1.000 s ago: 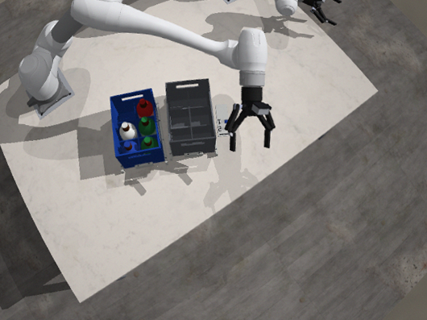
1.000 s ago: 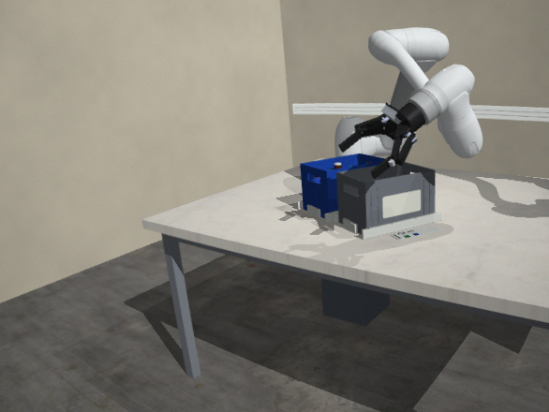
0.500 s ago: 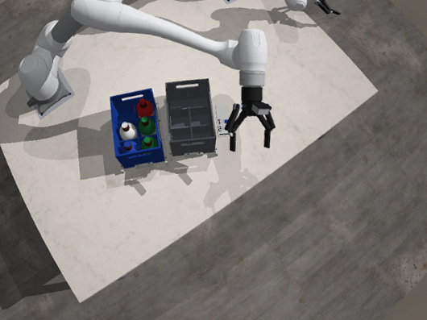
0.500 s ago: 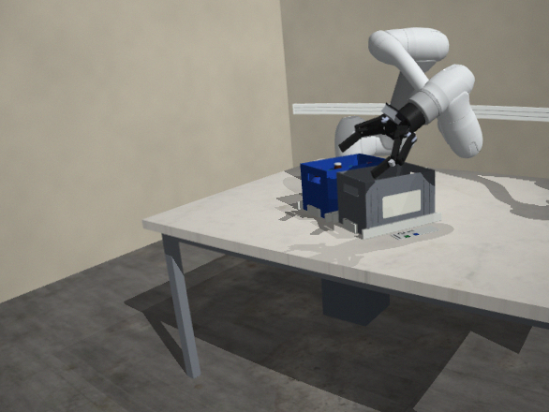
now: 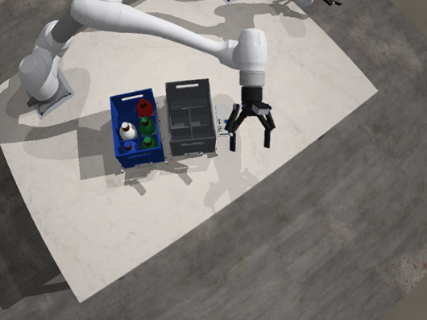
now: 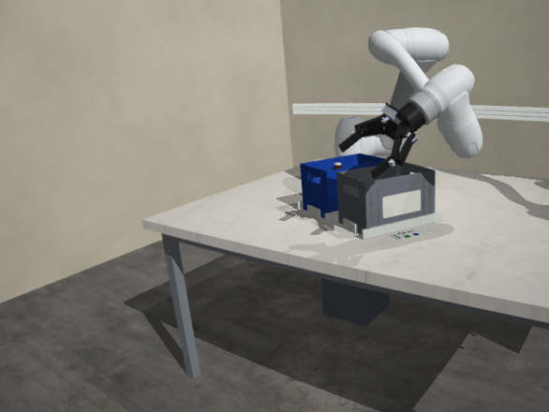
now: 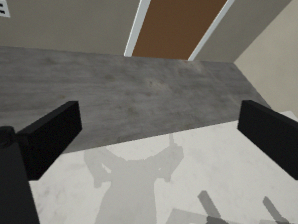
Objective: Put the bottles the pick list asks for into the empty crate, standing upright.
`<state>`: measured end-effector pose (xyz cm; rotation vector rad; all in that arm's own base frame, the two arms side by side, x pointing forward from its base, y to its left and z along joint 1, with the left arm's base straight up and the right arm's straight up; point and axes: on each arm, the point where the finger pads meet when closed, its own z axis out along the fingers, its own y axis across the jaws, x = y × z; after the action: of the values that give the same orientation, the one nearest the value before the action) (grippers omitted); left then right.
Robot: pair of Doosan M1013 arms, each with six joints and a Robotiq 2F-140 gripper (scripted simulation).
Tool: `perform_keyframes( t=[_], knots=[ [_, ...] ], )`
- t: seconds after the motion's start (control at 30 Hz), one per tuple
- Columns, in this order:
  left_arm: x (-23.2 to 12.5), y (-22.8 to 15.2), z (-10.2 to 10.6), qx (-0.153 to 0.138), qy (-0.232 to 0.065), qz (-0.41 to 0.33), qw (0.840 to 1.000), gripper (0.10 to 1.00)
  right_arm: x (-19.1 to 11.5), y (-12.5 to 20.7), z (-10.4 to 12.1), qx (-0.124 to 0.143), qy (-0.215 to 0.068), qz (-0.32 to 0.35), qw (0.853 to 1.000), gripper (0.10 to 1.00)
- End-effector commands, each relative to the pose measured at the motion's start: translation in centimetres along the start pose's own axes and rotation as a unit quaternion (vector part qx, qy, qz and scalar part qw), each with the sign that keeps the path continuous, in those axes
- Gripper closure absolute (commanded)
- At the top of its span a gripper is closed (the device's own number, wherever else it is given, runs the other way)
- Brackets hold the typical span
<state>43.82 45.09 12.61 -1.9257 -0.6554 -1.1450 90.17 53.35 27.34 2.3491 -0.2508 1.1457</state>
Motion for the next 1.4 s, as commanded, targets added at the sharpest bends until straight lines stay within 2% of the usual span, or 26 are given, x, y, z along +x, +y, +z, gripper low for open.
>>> perform_keyframes(
  t=[0.0, 0.47, 1.0, 1.37],
  knots=[
    [-0.3, -1.1, 0.3, 0.008, -0.003, -0.003, 1.000, 0.098, 0.1, 0.1, -0.1, 0.000, 0.000, 0.001, 1.000, 0.098],
    [-2.3, -6.8, 1.4, 0.051, -0.020, -0.017, 0.998, 0.098, 0.1, 0.1, -0.1, 0.000, 0.000, 0.001, 1.000, 0.098],
    [-3.5, -10.1, 1.7, 0.076, -0.031, -0.025, 0.996, 0.098, 0.1, 0.1, -0.1, 0.000, 0.000, 0.001, 1.000, 0.098],
    [-3.9, -11.1, 1.8, 0.084, -0.034, -0.027, 0.996, 0.098, 0.1, 0.1, -0.1, 0.000, 0.000, 0.001, 1.000, 0.098]
  ],
)
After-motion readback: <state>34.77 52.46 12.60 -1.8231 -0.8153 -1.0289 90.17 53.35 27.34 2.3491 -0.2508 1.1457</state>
